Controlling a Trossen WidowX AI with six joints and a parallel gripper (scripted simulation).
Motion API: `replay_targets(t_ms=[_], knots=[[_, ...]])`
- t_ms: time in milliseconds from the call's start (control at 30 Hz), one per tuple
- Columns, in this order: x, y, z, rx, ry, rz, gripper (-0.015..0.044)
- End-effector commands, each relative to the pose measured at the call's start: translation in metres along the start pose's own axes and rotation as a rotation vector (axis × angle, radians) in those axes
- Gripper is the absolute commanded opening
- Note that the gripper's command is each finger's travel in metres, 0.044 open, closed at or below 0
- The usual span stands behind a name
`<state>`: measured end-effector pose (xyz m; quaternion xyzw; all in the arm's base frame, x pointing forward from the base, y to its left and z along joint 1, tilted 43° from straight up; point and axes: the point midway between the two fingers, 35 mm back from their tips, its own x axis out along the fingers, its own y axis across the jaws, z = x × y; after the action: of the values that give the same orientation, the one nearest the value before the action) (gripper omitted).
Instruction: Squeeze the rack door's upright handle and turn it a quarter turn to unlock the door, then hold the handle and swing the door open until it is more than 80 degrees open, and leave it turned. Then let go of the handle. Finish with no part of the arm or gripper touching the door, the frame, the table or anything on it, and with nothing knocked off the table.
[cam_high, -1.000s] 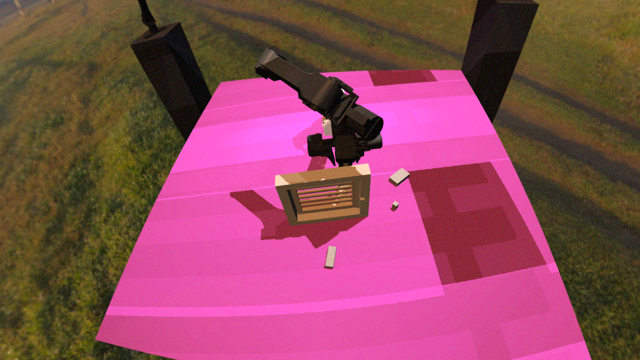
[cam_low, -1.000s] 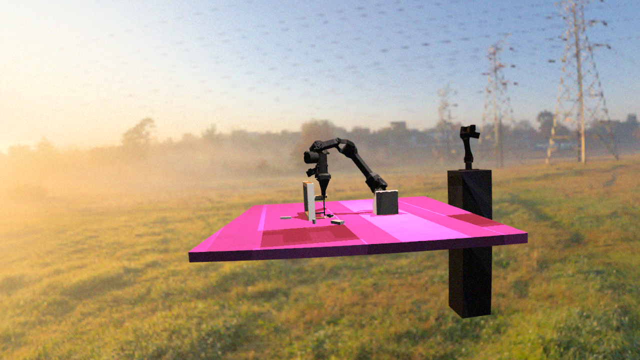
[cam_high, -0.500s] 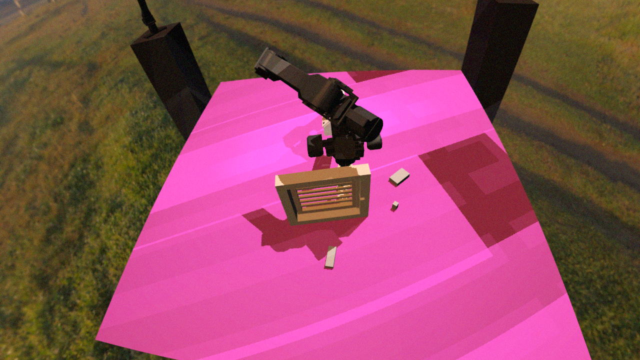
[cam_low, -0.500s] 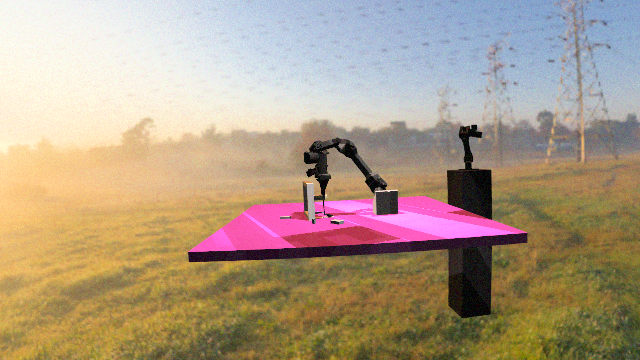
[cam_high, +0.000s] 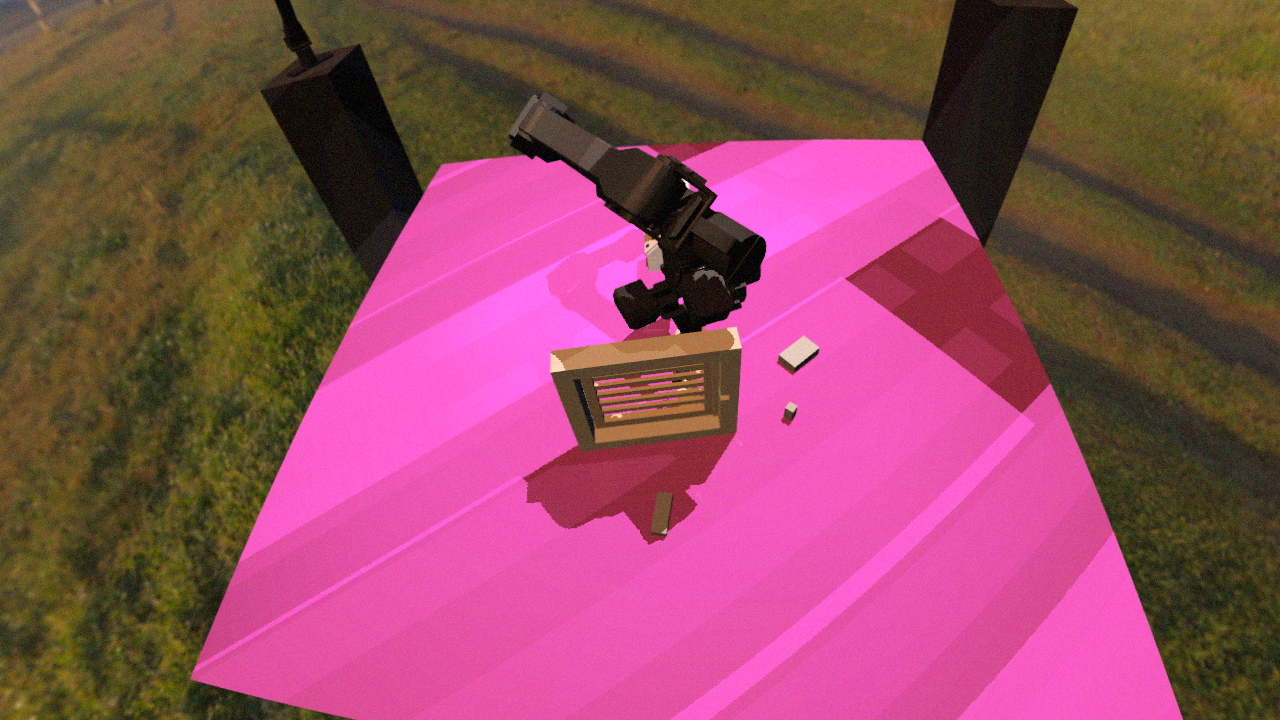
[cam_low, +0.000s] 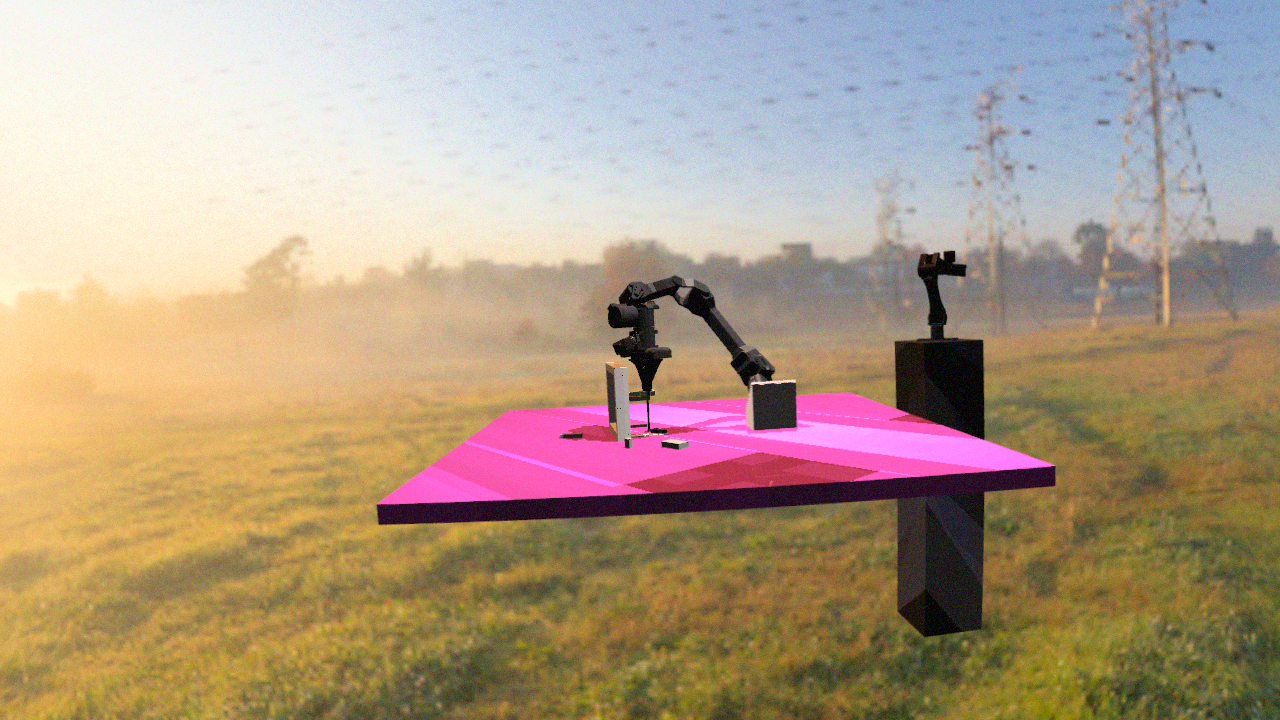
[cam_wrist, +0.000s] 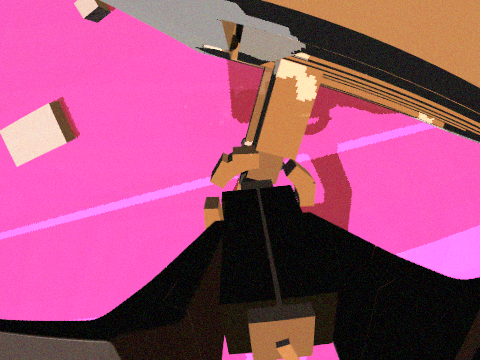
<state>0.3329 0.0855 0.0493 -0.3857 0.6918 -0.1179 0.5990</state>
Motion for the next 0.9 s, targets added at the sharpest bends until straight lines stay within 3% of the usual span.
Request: replay_targets(t_ms=[0,867], knots=[[0.0018,-0.0002,-0.0003,-0.220,0.003,-0.002,0.0026],[0.0018,-0.0002,-0.0003,-1.502,0.004,0.000,0.0026]])
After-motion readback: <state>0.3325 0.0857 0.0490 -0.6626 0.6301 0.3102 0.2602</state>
